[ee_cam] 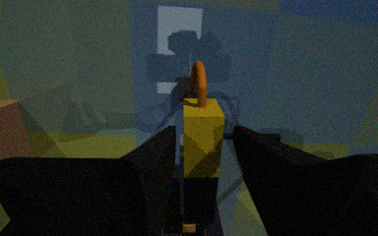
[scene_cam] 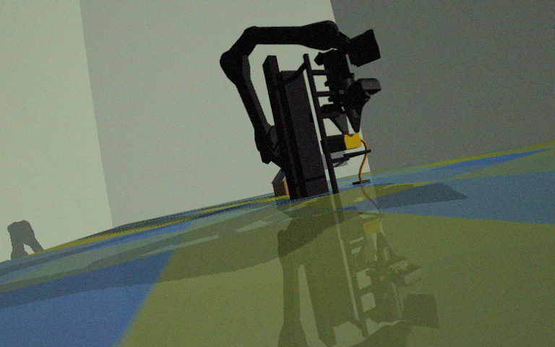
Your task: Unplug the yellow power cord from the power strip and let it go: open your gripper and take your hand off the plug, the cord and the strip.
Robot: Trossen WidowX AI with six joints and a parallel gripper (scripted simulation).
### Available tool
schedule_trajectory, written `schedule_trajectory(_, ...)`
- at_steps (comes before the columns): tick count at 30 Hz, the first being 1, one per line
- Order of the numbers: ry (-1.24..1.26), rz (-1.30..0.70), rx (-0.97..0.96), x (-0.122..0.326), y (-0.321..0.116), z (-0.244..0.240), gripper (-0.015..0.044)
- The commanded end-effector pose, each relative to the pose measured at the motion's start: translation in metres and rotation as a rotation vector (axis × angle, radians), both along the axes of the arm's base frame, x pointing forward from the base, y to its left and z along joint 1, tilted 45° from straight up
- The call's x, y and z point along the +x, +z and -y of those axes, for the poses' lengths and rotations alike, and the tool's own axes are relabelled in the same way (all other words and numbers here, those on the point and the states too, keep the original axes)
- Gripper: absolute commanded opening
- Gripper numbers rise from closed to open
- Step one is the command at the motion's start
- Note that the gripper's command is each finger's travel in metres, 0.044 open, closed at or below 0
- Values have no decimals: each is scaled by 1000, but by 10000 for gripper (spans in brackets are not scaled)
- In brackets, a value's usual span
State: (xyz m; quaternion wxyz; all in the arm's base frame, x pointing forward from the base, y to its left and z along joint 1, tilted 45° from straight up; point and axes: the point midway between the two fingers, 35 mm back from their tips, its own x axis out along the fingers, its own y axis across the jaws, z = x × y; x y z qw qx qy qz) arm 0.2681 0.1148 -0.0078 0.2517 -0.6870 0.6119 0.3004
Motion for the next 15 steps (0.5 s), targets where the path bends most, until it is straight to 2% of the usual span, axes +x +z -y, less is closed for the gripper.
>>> schedule_trajectory(1,4,-2,-4,0,1,3,263)
schedule_trajectory(8,4,-2,0,-3,-15,-24,440)
schedule_trajectory(11,4,-1,0,-7,-31,-47,440)
schedule_trajectory(15,4,-1,0,-8,-32,-49,440)
